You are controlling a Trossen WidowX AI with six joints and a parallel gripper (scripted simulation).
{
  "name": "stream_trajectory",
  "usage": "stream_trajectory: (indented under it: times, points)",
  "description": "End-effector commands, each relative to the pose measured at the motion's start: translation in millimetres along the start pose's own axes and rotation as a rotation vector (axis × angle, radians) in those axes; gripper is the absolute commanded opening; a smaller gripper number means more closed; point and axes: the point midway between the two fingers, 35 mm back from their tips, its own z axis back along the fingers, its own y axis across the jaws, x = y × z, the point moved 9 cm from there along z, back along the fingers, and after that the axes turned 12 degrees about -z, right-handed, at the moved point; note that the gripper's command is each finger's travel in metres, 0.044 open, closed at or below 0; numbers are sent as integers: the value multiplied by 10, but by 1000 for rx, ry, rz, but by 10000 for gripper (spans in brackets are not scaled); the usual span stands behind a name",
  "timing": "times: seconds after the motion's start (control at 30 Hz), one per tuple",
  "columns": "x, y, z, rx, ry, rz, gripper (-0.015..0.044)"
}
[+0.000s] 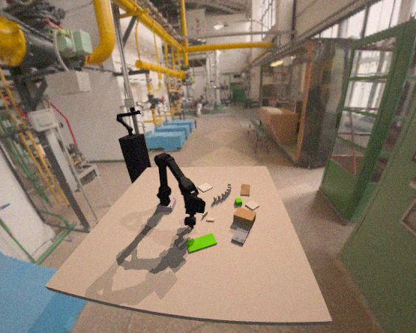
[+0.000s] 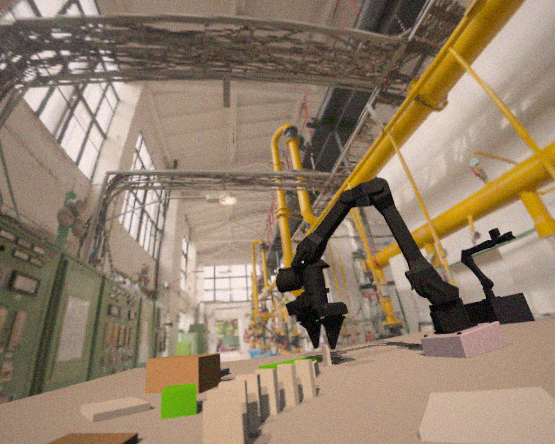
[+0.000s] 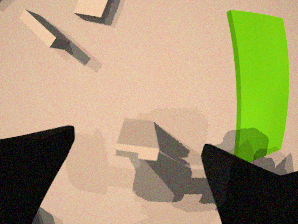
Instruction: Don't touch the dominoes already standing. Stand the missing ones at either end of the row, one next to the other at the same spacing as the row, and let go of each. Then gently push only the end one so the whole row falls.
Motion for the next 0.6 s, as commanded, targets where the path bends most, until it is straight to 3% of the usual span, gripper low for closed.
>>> stream_trajectory:
  times: [0.0, 0.2, 0.57]
  points:
    - [-15, 6, -91, 1, 7, 3, 440]
    - [-19, 9, -165, 1, 7, 3, 440]
    - [-19, 9, -165, 1, 7, 3, 151]
